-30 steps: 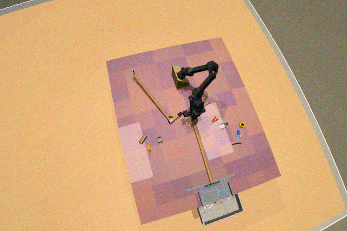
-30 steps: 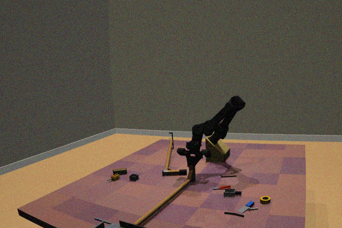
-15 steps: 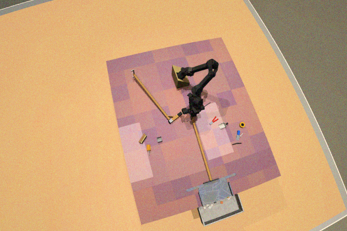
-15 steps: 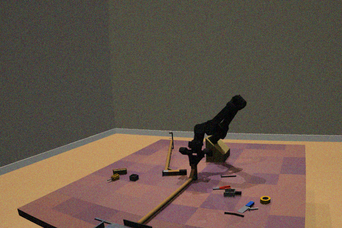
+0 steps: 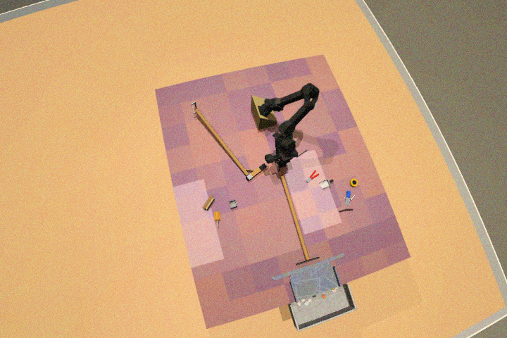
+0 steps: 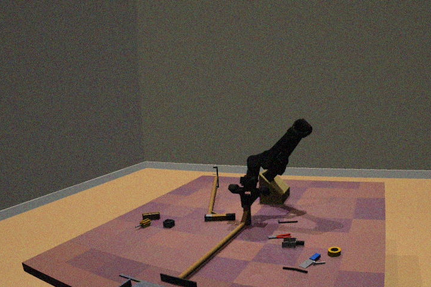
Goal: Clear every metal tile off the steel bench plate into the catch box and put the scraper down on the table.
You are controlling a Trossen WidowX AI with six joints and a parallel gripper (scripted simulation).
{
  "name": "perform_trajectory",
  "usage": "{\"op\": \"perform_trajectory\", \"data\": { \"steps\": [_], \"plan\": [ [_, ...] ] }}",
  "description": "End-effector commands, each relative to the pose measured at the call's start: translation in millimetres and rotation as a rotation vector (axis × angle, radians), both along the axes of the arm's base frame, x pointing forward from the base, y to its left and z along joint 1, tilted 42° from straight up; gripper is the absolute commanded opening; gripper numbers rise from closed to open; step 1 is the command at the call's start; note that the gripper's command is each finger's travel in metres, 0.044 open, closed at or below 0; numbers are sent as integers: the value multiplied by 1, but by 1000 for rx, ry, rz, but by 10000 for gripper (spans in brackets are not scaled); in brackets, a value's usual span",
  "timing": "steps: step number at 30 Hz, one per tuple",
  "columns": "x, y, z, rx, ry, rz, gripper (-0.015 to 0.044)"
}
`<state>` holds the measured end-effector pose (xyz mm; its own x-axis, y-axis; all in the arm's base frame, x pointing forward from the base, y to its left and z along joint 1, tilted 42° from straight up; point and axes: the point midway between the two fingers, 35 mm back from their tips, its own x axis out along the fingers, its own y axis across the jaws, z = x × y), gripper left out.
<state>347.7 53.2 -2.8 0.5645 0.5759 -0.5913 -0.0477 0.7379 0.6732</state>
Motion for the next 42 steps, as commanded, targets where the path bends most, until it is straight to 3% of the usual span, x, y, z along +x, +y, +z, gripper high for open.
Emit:
{"op": "perform_trajectory", "data": {
  "steps": [1, 42],
  "plan": [
    [-6, -2, 4, -4, -20, -4, 0],
    [-6, 0, 0, 0, -1, -1, 0]
  ]
}}
